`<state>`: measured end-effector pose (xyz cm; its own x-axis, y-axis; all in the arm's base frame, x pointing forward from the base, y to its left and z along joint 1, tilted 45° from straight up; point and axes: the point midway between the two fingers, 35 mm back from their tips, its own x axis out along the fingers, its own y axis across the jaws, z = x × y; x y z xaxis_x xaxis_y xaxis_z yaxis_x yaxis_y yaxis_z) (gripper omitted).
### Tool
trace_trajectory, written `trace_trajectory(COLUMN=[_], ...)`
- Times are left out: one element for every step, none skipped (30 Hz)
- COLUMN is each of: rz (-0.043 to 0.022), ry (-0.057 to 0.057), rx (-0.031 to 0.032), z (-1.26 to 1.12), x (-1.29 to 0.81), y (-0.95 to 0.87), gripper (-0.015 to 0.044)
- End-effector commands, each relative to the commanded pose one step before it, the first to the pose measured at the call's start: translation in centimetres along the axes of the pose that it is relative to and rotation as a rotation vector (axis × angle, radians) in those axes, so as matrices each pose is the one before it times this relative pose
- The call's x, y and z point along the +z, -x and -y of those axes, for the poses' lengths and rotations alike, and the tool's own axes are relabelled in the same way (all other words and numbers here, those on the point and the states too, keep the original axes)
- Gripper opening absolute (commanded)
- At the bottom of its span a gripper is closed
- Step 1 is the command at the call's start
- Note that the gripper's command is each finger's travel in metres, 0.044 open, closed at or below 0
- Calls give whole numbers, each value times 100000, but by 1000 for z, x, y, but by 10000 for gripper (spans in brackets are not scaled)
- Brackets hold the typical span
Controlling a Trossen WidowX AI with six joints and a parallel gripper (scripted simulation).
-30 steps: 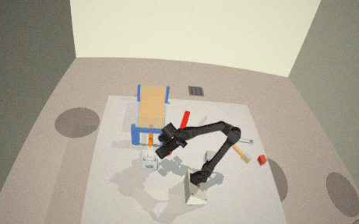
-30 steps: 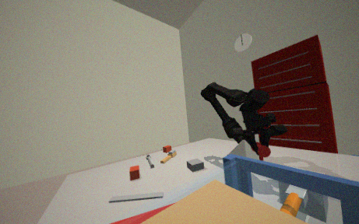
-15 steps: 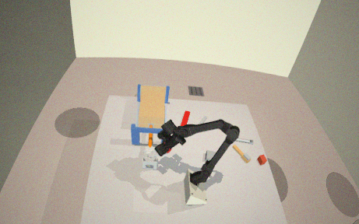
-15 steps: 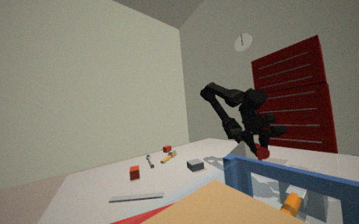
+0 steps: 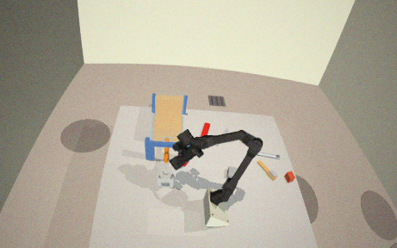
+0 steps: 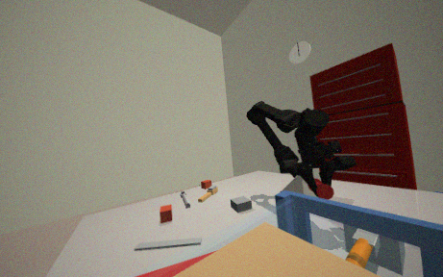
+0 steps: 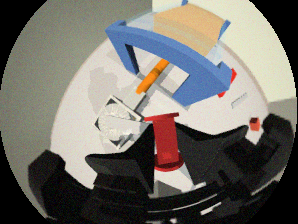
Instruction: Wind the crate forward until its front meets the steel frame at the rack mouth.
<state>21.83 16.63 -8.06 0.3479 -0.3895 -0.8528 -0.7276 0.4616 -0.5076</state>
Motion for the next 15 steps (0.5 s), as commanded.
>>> trace_trajectory(rz=[97,8,5,8,5,9,5,9,5,9,5,9,6,9,6], ry=[-464,-6,-4,-6,-4,-6,-4,-6,-4,-6,-4,-6,-4,-6,-4], rx=[-494,-5,-3,-4,-3,-4,-3,-4,-3,-4,-2,-3,-2,-3,-2], z=[284,30,19,26,16,22,14,18,11,13,8,9,6,5,3], x=[710,144,90,145,90,145,90,146,91,146,91,147,91,147,91], y=[-544,-65,-41,-66,-41,-66,-41,-66,-41,-66,-41,-66,-41,-66,-41], gripper=[0,0,0,0,0,0,0,0,0,0,0,0,0,0,0])
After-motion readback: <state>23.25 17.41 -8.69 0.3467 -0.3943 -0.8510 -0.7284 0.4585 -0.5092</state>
